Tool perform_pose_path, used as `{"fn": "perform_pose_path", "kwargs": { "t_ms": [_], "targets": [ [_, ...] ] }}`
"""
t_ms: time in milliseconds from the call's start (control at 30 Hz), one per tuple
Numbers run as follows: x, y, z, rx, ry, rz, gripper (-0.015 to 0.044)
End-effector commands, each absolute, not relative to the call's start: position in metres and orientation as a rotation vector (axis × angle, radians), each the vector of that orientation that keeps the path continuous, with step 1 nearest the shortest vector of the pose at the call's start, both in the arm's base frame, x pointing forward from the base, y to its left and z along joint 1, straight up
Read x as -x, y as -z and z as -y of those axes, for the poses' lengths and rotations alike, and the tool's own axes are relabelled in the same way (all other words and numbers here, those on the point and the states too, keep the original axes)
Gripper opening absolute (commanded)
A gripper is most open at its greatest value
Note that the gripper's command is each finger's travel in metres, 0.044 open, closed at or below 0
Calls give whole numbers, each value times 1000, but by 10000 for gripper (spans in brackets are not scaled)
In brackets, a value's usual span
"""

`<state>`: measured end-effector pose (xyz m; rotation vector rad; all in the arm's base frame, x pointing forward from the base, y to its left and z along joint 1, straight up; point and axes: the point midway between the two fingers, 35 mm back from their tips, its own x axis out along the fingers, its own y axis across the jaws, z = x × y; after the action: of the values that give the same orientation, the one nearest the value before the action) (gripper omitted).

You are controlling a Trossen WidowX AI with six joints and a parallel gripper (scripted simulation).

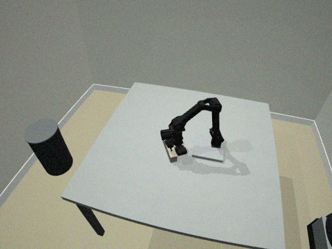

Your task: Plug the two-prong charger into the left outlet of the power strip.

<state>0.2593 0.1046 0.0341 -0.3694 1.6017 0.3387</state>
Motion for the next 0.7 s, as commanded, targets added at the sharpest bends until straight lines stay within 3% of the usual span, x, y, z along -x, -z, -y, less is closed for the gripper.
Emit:
{"fn": "perform_pose_path", "kwargs": {
  "t_ms": [0, 667],
  "targets": [
    [-267, -35, -109, 363, -342, -1583, 0],
    [-274, -34, -112, 363, -342, -1582, 0]
  ]
}}
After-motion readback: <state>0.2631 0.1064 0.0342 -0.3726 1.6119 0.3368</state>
